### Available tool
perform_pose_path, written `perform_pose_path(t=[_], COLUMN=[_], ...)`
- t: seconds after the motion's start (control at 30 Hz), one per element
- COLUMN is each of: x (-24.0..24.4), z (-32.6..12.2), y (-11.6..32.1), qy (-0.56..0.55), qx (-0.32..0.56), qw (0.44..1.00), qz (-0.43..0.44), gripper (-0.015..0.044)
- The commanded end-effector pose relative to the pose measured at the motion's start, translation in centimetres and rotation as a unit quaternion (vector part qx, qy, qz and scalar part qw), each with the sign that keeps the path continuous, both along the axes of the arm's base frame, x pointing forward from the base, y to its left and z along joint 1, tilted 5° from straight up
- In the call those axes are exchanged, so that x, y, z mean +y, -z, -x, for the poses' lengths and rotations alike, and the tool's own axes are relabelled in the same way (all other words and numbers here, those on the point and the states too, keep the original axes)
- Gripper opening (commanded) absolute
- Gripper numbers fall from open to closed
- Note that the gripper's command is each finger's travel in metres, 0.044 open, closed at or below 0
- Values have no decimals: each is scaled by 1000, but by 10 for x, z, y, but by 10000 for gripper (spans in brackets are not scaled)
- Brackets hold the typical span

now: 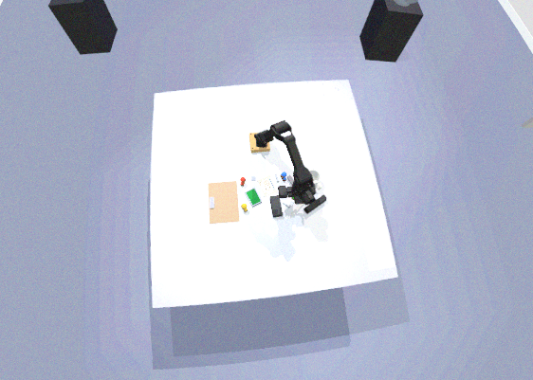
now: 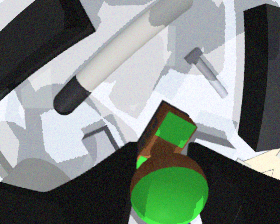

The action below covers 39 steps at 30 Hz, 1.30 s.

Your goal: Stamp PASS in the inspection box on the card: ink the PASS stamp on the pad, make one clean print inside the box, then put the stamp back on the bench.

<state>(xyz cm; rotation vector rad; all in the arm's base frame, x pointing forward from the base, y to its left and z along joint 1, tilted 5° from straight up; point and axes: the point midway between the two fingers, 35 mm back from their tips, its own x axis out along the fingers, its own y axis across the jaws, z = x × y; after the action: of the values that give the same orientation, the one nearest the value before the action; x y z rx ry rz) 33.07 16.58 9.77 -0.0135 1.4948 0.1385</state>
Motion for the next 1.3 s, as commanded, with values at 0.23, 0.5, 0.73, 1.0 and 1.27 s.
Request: perform_pose_path(t=[0.23, 0.5, 0.73, 1.0, 1.27], x=[-1, -1, -2, -2, -2], z=[0, 0, 1, 1, 2], y=[-7, -11, -14, -18, -22], qy=[-2, -2, -2, -2, -2], qx=[-2, -2, -2, -2, -2], qw=[1000, 1000, 1000, 1000, 1000], qz=[1, 1, 1, 1, 1], gripper=[0, 0, 0, 0, 0])
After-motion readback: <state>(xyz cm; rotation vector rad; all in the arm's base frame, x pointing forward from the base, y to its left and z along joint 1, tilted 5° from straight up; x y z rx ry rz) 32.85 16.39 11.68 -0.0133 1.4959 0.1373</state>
